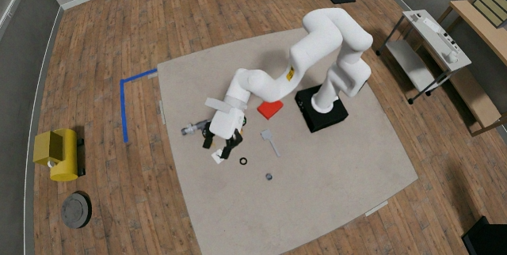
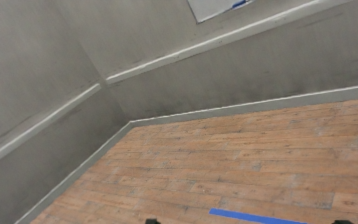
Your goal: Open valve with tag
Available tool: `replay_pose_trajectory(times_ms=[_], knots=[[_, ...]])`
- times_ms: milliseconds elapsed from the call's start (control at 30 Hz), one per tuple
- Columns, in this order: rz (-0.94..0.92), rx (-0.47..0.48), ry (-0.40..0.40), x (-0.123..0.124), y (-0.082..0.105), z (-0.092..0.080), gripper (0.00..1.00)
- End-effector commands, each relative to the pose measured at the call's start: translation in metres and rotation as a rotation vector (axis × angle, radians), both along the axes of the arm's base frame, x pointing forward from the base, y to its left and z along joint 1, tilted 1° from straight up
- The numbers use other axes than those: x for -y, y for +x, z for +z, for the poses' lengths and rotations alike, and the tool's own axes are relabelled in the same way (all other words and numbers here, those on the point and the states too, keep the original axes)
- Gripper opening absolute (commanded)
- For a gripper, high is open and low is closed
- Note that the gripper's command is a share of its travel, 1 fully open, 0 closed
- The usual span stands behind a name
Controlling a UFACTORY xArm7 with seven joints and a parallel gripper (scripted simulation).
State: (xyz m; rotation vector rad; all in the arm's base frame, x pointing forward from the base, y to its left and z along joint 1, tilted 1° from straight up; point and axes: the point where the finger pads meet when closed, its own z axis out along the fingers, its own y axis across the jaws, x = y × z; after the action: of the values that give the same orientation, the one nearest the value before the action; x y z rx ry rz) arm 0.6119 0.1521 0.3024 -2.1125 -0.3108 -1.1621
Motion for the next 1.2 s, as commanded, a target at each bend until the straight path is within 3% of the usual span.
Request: replay_pose_trajectory(times_ms=[0,667,1033,1100,1167], knots=[[0.000,0.004,0.001,0.000,0.001,0.003,1.00],[0.007,-0.008,-0.001,-0.001,0.002,0.000,1.00],[0.080,-0.213,-0.061,-0.009,0.010,-0.037,1.00],[0.080,-0.213,-0.061,-0.009,0.010,-0.037,1.00],[0.091,-0.280,-0.091,-0.009,0.011,-0.051,1.00]])
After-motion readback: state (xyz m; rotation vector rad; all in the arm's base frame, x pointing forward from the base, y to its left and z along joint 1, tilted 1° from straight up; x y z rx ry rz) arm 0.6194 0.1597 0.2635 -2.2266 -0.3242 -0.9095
